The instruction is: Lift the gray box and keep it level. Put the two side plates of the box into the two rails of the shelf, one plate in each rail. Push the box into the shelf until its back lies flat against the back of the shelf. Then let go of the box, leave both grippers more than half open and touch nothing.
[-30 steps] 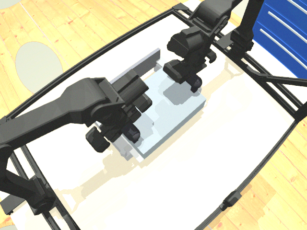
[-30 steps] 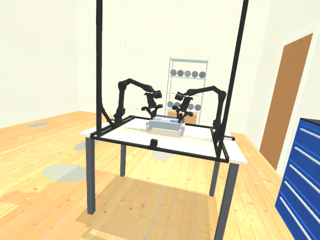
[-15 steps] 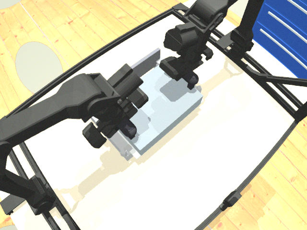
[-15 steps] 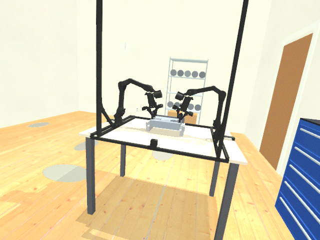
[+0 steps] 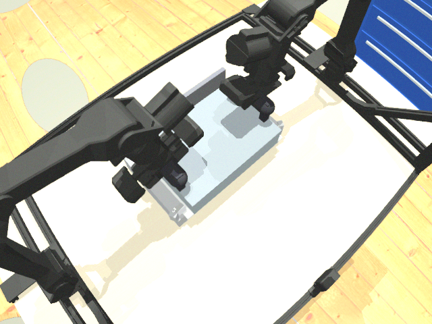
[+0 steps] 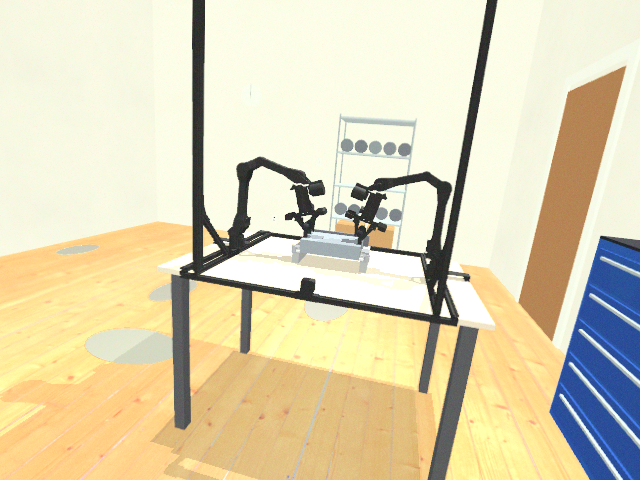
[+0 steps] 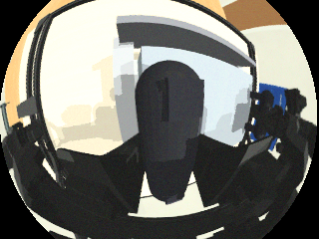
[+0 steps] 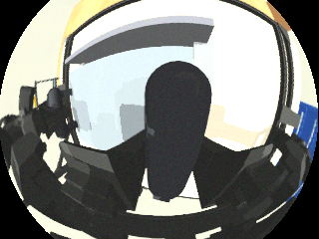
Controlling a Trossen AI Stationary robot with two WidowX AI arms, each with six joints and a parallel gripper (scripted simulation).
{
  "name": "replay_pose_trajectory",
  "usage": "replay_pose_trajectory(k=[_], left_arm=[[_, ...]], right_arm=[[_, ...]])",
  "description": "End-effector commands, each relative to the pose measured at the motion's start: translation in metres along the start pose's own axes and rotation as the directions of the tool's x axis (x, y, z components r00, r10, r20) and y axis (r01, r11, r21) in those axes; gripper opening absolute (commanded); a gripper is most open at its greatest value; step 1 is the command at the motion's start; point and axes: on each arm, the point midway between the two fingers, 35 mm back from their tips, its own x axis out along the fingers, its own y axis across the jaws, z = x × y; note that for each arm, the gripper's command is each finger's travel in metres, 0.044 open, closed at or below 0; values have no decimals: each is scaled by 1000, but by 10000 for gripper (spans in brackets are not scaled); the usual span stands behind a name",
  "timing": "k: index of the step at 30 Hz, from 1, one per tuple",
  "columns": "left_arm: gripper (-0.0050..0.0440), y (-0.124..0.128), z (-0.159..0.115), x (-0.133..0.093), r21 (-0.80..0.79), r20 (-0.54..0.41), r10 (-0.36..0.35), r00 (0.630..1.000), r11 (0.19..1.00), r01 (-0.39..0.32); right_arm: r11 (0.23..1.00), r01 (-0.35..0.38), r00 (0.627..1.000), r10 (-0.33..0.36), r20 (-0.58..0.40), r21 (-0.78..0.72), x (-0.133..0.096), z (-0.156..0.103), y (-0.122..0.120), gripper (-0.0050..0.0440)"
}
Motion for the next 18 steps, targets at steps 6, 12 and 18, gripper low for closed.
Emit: replay_pose_trajectory(k=[6,12,18], left_arm=[[0,-3,10,-9,2,-4,-35,999,999,36],[0,-2,15,-9,2,-4,-36,999,999,36],[0,-2,22,-9,2,-4,-36,999,999,36]], right_arm=[[1000,-27,1000,28,7,-7,-7,11,4,0],[1000,-28,1000,28,7,-7,-7,16,4,0],[1000,-28,1000,28,7,-7,-7,23,4,0]])
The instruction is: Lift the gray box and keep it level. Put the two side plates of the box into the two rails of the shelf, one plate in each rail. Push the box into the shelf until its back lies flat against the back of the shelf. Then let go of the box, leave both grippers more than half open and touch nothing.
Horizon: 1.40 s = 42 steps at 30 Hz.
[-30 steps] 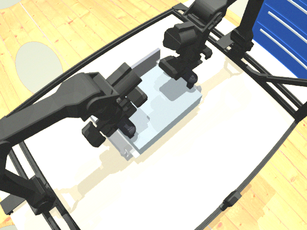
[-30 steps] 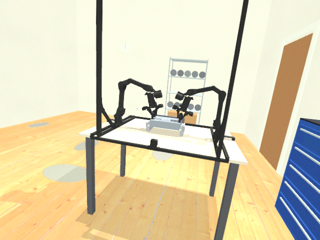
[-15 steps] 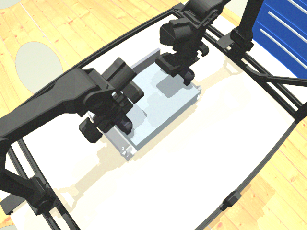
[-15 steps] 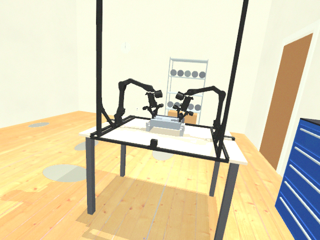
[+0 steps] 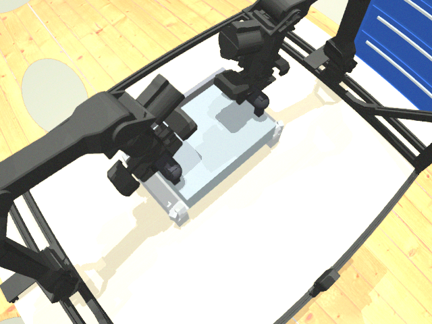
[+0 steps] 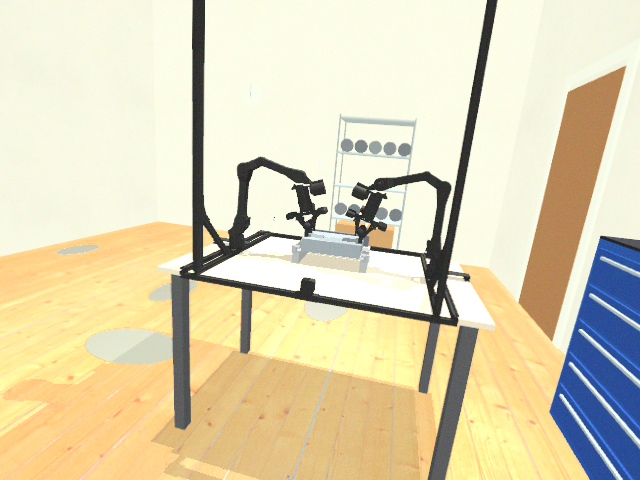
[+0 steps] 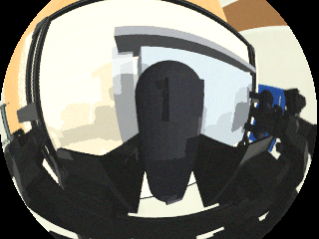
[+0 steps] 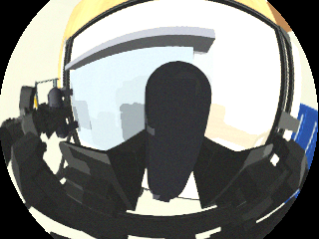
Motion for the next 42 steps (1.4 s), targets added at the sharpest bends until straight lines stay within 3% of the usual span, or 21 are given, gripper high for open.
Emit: replay_pose_trajectory(k=[1,10,11,25,27,30,37,42], left_arm=[[0,-2,6,-9,4,2,-29,1000,1000,29],[0,-2,13,-9,4,2,-29,1000,1000,29],[24,1,11,0,1,1,-1,1000,1000,1],[360,1,11,0,1,1,-1,1000,1000,1],[360,1,11,0,1,1,-1,1000,1000,1],[432,1,11,0,1,1,-1,1000,1000,1],[440,-1,12,-4,1,1,-3,1000,1000,3],[440,-12,17,-35,2,1,-13,1000,1000,13]], right_arm=[[1000,-23,1000,23,11,-9,-7,7,5,0],[1000,-23,1000,23,11,-9,-7,14,5,0],[1000,-2,1000,2,1,0,0,11,1,24],[1000,-2,1000,2,1,0,0,11,1,360],[1000,-2,1000,2,1,0,0,11,1,360],[1000,-2,1000,2,1,0,0,11,1,432],[1000,-3,1000,3,2,0,-4,12,2,440],[1000,-11,1000,11,5,-4,-34,17,14,440]])
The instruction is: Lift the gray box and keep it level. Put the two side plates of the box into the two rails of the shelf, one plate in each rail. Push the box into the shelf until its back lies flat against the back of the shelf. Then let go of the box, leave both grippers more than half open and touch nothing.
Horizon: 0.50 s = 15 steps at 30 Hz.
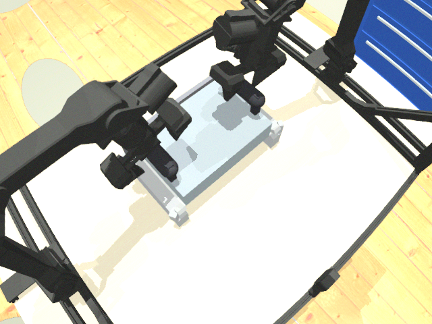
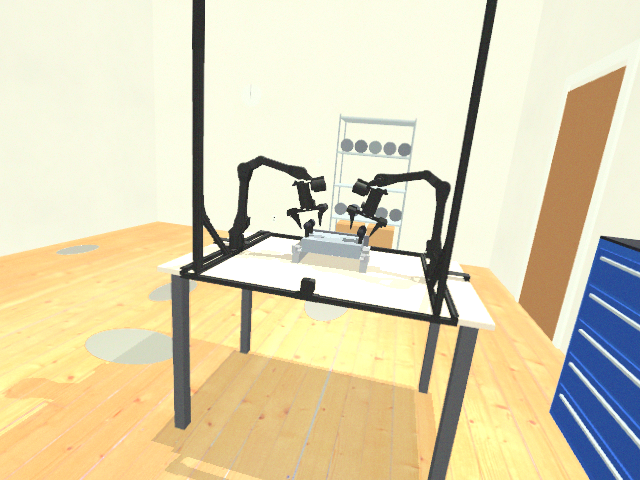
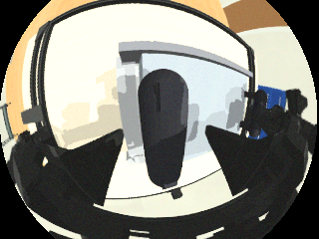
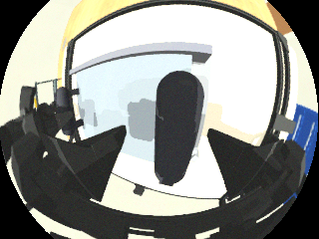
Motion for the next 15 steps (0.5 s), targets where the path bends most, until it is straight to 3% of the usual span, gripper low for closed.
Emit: replay_pose_trajectory(k=[1,2,8,15], left_arm=[[440,-10,4,-21,1,1,-25,1000,1000,25],[440,-10,4,-21,1,1,-25,1000,1000,25],[440,-18,10,-69,3,2,-40,999,999,40],[440,-18,11,-70,3,2,-41,999,999,41]], right_arm=[[1000,-17,1000,17,1,-2,-18,4,9,440],[1000,-17,1000,17,1,-2,-18,4,9,440],[1000,-28,1000,28,7,-7,-65,10,18,440],[1000,-28,1000,28,7,-8,-66,10,18,440]])
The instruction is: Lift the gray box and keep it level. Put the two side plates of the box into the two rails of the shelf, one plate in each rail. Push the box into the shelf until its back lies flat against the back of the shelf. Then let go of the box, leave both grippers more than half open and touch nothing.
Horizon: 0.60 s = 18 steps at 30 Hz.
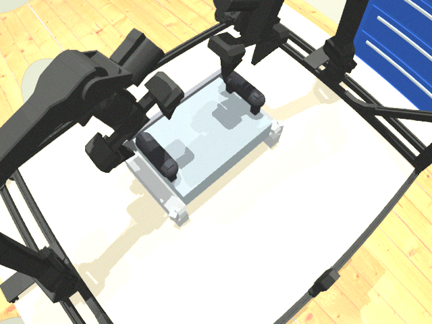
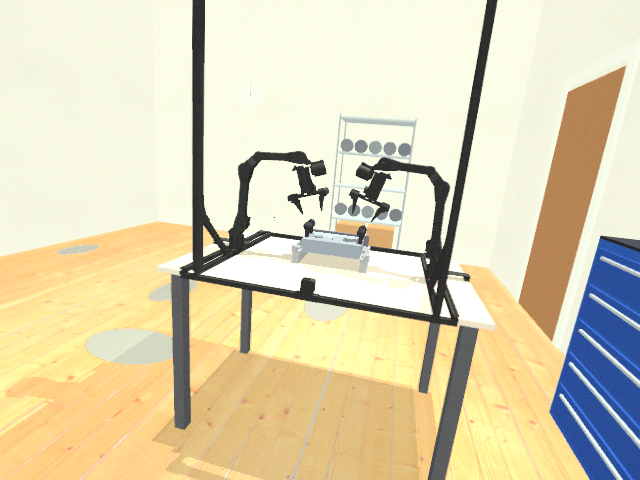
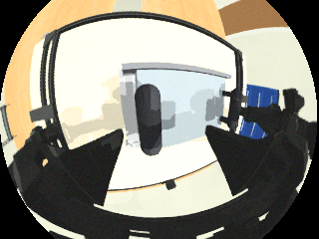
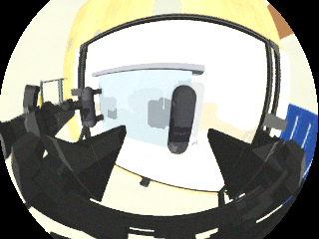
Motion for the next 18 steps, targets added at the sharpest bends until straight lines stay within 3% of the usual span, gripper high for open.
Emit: replay_pose_trajectory(k=[1,18], left_arm=[[440,-2,0,-3,3,-2,-7,1000,1000,7],[440,-1,0,-2,0,0,-2,1000,1000,2]], right_arm=[[1000,5,1000,-5,-6,-2,1,0,1,440],[1000,2,1000,-2,-1,0,0,0,1,440]])
